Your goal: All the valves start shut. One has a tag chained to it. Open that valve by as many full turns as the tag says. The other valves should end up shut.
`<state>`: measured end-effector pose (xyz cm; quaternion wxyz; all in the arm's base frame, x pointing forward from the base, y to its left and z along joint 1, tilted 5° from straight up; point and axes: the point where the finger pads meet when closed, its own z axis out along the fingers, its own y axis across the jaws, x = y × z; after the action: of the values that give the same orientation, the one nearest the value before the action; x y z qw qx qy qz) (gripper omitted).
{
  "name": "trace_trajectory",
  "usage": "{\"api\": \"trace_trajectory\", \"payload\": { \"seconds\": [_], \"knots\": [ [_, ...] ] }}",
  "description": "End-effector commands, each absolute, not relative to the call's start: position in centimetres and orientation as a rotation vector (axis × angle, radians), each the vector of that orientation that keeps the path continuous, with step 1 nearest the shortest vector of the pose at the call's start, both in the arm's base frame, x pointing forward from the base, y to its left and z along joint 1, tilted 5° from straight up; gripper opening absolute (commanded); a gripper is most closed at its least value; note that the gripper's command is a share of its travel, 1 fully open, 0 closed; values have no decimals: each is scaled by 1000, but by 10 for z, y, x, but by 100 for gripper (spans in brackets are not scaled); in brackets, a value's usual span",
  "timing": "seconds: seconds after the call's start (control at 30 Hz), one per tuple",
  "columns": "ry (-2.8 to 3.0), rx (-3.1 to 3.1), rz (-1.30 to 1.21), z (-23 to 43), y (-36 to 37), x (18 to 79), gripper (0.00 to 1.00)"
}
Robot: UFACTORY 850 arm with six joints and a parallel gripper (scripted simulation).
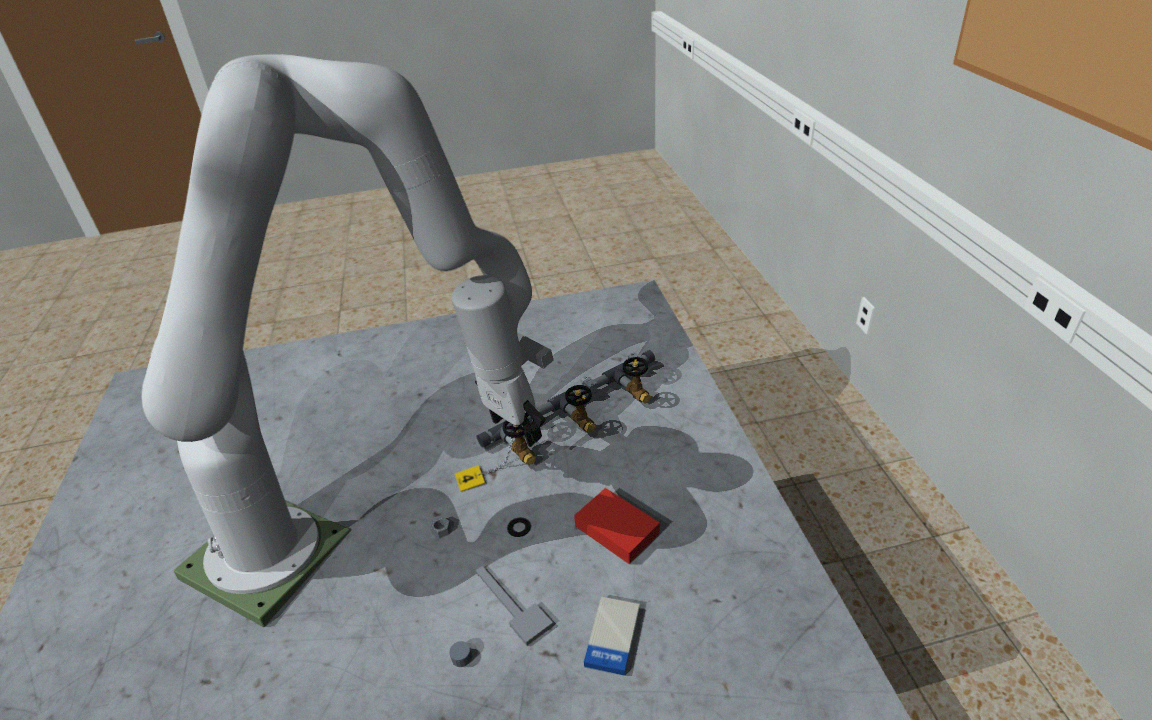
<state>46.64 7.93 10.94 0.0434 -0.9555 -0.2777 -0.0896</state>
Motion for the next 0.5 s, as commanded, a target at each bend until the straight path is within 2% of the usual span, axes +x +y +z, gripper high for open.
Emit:
{"api": "trace_trajectory", "payload": {
  "seconds": [0.0, 0.47],
  "knots": [
    [-433, -3009, -240, 110, 80, 467, 100],
    [441, -2951, -224, 110, 80, 467, 100]
  ]
}}
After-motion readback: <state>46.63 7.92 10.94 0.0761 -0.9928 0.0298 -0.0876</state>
